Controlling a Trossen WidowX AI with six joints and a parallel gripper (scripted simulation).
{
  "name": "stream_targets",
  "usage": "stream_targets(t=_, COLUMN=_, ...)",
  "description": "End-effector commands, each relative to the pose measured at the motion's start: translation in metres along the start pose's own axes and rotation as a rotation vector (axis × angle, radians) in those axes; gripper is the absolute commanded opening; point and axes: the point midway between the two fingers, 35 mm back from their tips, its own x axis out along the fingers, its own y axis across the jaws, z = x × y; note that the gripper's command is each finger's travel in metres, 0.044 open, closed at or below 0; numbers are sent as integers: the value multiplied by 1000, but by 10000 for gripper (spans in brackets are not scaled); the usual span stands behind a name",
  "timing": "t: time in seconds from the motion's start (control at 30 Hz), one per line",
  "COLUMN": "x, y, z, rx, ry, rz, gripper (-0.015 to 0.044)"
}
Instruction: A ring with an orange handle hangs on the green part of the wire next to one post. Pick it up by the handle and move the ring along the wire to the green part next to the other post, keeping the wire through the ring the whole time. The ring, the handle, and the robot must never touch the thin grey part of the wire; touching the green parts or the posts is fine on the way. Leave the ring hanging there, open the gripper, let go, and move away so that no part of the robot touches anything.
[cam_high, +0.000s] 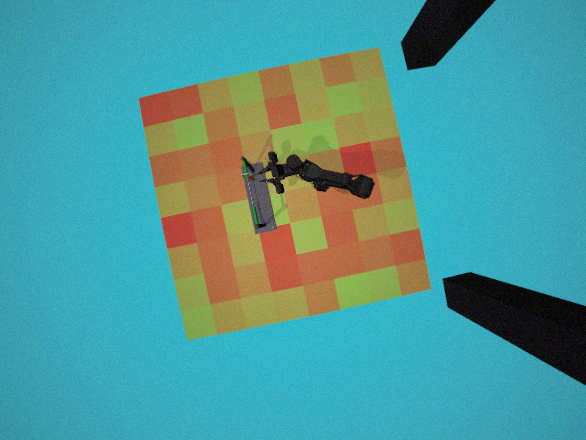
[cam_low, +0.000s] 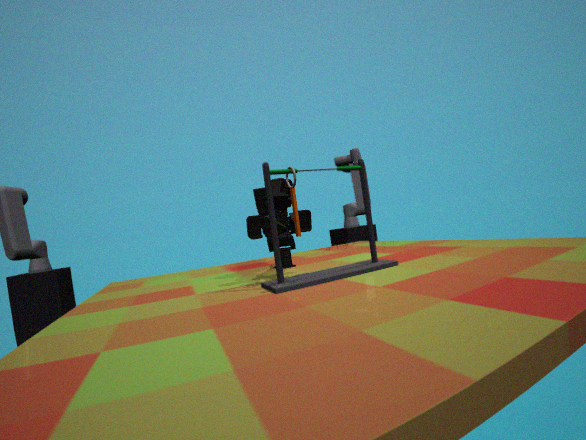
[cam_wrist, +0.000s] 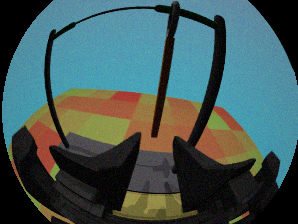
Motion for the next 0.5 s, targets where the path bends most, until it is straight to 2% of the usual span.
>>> stream_targets(t=0.0, x=6, y=-2, z=4, rx=2, ry=-4, rz=-2, gripper=160)
stream_targets(t=0.47, x=25, y=-4, z=7, rx=1, ry=-5, rz=-2, gripper=160)
